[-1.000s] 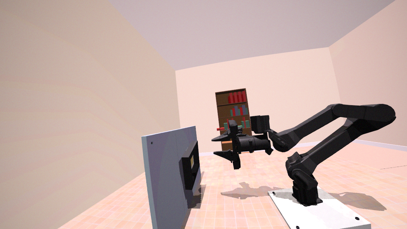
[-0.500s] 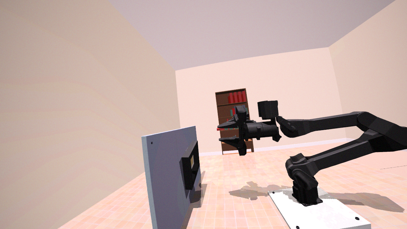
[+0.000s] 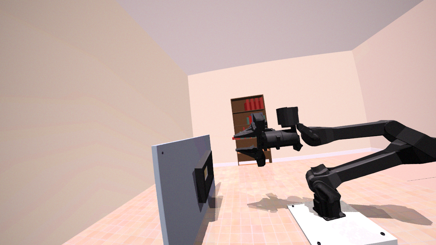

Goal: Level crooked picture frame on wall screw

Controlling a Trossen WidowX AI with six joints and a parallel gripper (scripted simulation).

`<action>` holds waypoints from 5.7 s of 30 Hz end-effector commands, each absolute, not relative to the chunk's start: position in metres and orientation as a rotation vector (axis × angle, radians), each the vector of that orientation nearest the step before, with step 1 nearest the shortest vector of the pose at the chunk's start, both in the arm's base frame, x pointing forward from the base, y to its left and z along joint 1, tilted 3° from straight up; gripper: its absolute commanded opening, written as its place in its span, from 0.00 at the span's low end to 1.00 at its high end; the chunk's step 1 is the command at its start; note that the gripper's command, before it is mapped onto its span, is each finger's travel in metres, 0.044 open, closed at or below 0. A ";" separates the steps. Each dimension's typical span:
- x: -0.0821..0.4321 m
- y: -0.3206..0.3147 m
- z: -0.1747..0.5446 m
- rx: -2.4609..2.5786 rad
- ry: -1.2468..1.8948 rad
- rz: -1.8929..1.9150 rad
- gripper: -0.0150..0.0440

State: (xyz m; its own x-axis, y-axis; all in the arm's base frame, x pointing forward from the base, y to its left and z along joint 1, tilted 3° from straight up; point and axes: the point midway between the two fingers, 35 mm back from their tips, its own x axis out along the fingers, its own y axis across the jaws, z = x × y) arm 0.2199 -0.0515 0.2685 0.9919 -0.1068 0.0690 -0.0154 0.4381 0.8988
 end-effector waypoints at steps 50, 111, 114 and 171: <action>0.219 -0.052 0.269 1.112 -0.126 -0.061 0.69; 0.246 -0.073 0.222 1.388 -0.139 -0.042 0.69; 0.264 -0.075 0.225 1.388 -0.141 -0.041 0.69; 0.344 -0.081 0.224 1.389 -0.147 -0.036 0.69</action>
